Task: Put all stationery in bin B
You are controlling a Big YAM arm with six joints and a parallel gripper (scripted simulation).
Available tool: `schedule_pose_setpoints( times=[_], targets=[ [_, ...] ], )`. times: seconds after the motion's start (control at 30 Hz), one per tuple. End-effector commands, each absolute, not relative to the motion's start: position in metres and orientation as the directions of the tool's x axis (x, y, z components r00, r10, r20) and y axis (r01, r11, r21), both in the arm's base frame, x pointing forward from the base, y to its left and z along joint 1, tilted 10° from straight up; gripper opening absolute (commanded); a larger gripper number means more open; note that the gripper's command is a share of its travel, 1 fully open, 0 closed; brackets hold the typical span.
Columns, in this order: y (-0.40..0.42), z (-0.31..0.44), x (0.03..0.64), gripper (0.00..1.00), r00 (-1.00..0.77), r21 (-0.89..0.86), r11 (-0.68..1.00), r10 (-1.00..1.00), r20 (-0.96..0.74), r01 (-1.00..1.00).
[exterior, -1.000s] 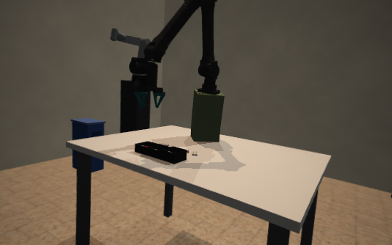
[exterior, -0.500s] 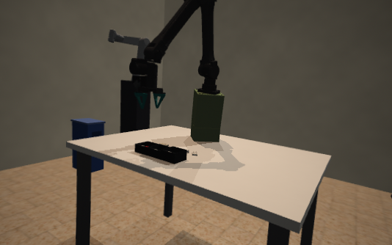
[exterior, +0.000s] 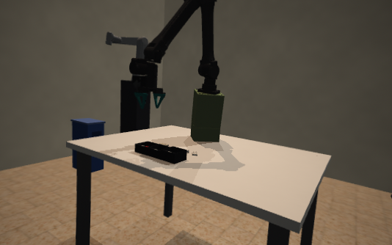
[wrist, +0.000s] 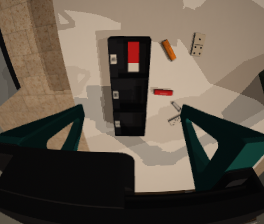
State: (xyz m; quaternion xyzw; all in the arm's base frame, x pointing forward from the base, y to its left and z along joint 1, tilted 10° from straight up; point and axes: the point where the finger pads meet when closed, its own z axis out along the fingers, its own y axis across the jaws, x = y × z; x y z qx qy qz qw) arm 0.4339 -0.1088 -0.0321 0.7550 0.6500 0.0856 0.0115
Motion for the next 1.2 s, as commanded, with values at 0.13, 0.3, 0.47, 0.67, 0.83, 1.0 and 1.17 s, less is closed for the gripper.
schedule_pose_setpoints(
  times=[0.13,0.3,0.47,0.67,0.83,1.0,1.17],
  targets=[
    [-0.1105,-0.0344,0.4289,1.0,0.138,0.114,-0.151,0.984,0.117,0.982],
    [-0.1107,-0.0354,0.429,1.0,0.138,0.114,-0.152,0.983,0.117,0.982],
    [-0.1109,-0.0365,0.4291,1.0,0.139,0.114,-0.152,0.983,0.117,0.982],
    [-0.1112,-0.0364,0.4296,1.0,0.139,0.117,-0.152,0.983,0.116,0.981],
    [-0.1114,-0.0368,0.4297,1.0,0.139,0.117,-0.152,0.983,0.116,0.981],
    [-0.1117,-0.0365,0.4301,1.0,0.139,0.119,-0.153,0.983,0.116,0.981],
    [-0.1119,-0.037,0.4301,1.0,0.139,0.119,-0.153,0.983,0.116,0.981]
  ],
)
